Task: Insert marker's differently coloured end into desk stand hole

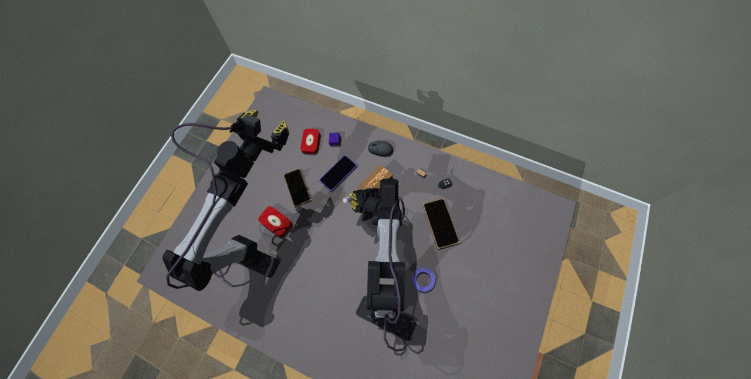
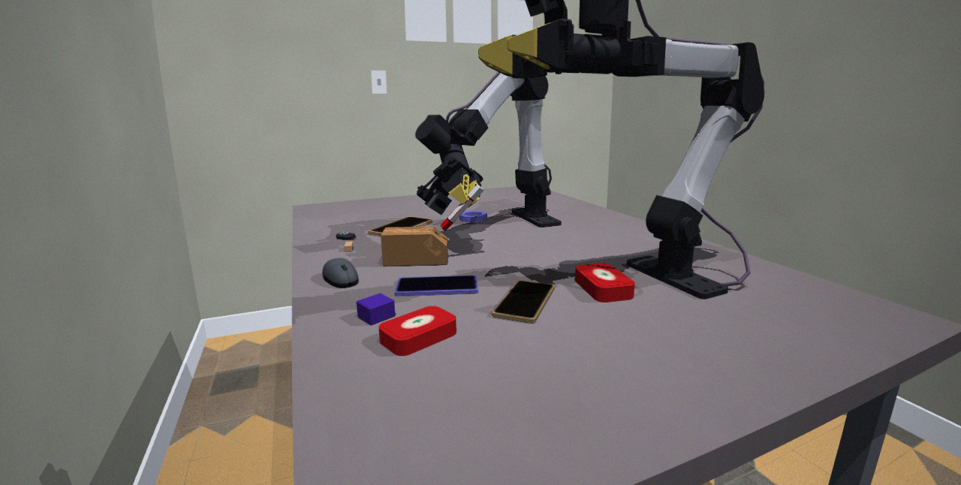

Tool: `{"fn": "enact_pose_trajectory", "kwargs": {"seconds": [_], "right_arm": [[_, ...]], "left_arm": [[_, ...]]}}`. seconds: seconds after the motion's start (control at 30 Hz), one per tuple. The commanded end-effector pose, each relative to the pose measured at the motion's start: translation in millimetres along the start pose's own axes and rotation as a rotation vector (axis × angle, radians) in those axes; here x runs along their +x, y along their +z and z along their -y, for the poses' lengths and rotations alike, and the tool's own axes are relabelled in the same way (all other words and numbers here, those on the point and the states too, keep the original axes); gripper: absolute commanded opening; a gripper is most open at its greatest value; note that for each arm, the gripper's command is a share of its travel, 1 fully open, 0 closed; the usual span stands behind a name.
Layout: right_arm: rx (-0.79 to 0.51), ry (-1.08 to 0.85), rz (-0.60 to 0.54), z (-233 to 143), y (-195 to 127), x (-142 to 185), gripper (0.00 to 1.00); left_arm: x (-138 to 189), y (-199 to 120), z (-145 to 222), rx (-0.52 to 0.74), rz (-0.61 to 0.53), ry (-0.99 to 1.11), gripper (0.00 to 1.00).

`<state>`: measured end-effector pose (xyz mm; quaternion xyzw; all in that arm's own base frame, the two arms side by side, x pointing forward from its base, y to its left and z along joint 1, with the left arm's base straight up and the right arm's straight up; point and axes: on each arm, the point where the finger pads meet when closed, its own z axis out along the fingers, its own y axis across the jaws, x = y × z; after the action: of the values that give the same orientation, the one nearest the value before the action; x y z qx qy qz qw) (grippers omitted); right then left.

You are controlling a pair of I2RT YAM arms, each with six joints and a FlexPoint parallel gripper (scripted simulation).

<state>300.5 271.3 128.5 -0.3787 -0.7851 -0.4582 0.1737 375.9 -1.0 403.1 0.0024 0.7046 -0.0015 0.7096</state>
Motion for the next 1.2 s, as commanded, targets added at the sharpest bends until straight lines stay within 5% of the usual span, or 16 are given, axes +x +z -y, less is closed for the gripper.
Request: {"fn": "enact_pose_trajectory", "kwargs": {"seconds": [0.0,1.17], "right_arm": [[-0.041,-0.049,-0.009,-13,-8,7,0.0],[-0.027,-0.032,-0.009,-12,-2,3,0.0]], "left_arm": [[-31,-6,-3,-0.007,0.086,-0.005,1.0],[-31,-6,-3,-0.007,0.086,-0.005,1.0]]}}
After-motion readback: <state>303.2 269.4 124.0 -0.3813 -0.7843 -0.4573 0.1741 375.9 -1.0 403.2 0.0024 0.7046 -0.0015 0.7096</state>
